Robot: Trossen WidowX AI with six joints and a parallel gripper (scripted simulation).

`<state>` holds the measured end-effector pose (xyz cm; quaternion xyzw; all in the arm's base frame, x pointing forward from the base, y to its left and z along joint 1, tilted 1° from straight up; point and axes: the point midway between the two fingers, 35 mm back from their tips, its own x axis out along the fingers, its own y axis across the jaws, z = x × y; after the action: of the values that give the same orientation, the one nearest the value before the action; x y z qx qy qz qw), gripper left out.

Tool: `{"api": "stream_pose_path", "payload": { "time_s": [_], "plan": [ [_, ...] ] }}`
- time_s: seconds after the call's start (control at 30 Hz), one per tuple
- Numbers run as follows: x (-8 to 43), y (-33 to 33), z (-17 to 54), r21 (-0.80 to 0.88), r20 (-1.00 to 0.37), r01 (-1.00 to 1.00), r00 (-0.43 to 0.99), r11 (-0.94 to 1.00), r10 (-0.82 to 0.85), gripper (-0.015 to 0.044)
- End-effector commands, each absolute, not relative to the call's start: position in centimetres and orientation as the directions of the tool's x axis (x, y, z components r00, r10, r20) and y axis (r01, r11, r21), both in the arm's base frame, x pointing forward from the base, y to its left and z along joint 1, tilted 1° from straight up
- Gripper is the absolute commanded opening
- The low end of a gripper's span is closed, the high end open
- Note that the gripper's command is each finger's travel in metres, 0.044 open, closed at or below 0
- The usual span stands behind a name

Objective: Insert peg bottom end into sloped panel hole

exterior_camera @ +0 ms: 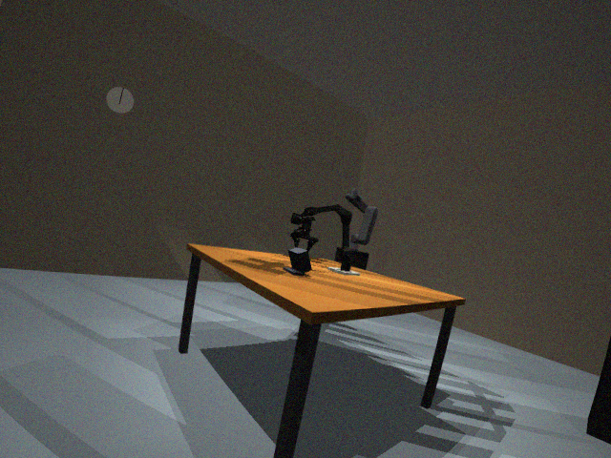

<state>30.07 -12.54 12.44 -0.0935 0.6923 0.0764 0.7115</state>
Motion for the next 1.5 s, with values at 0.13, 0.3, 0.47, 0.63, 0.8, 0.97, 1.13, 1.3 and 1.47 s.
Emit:
{"api": "stream_pose_path", "payload": {
  "time_s": [0.13,0.3,0.47,0.63,0.8,0.97,1.13,1.3,1.47],
  "plan": [
    [29.8,-12.6,11.4,-0.022,-1.0,-0.228,0.014,0.973,-0.019,0.044],
    [29.8,-12.6,10.6,-0.022,-1.0,-0.228,0.015,0.973,-0.019,0.044],
    [29.9,-12.6,9.7,-0.022,-1.0,-0.228,0.015,0.973,-0.019,0.044],
    [29.9,-12.7,8.9,-0.022,-1.0,-0.228,0.015,0.973,-0.019,0.044],
    [29.9,-12.7,8.1,-0.022,-1.0,-0.228,0.014,0.973,-0.019,0.044],
    [29.8,-12.7,7.3,-0.022,-1.0,-0.228,0.014,0.973,-0.019,0.044],
    [29.8,-12.7,6.5,-0.022,-1.0,-0.228,0.014,0.973,-0.019,0.044],
    [29.7,-12.7,5.9,-0.022,-1.0,-0.228,0.014,0.973,-0.019,0.044],
    [29.7,-12.7,5.9,-0.022,-1.0,-0.228,0.014,0.973,-0.019,0.044]
  ]
}}
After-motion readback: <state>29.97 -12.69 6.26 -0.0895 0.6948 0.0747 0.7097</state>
